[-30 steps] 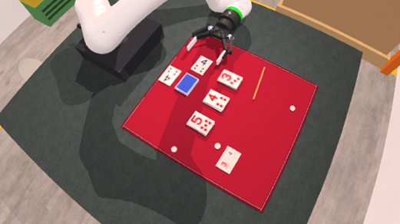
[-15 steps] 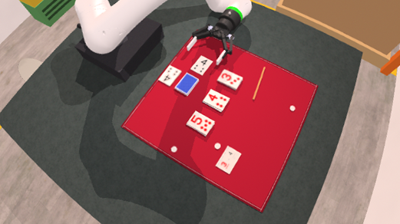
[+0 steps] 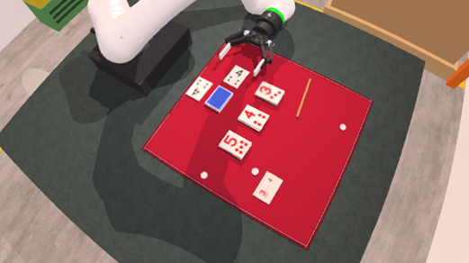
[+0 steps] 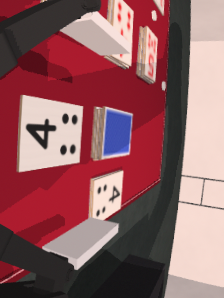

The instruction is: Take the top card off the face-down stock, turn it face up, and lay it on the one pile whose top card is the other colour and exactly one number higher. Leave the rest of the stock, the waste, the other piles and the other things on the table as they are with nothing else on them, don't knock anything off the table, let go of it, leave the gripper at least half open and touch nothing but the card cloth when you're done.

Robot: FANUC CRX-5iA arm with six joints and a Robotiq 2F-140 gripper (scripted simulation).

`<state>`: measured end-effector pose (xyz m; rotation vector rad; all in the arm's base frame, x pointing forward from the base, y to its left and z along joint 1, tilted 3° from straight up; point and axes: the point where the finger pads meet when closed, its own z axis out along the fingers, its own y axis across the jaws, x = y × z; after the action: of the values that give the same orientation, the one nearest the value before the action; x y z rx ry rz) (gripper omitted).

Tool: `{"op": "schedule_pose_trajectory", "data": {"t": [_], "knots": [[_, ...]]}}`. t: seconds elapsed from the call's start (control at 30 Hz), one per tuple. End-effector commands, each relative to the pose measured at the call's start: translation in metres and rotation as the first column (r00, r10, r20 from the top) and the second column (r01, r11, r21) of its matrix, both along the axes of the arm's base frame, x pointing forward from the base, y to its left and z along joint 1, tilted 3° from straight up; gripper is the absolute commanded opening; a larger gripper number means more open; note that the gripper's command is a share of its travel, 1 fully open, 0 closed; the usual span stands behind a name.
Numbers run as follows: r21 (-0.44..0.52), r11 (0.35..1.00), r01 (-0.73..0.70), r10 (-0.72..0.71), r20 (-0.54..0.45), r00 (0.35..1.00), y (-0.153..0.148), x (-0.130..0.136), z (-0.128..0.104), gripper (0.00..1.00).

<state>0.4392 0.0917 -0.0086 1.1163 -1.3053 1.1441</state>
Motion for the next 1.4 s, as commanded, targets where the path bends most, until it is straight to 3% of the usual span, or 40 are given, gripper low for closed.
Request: {"op": "schedule_pose_trajectory", "data": {"t": [0.0,0.27,0.7,1.0,1.37], "knots": [[0.000,1.000,0.000,0.000,0.001,1.000,0.000,0.000,0.001,1.00],[0.000,1.000,0.000,0.000,0.001,1.000,0.001,0.000,0.014,1.00],[0.000,1.000,0.000,0.000,0.001,1.000,0.003,-0.002,0.070,1.00],[0.000,1.000,0.000,0.000,0.001,1.000,0.003,-0.003,0.087,1.00],[0.004,1.000,0.000,0.000,0.001,1.000,0.003,-0.003,0.089,1.00]]}}
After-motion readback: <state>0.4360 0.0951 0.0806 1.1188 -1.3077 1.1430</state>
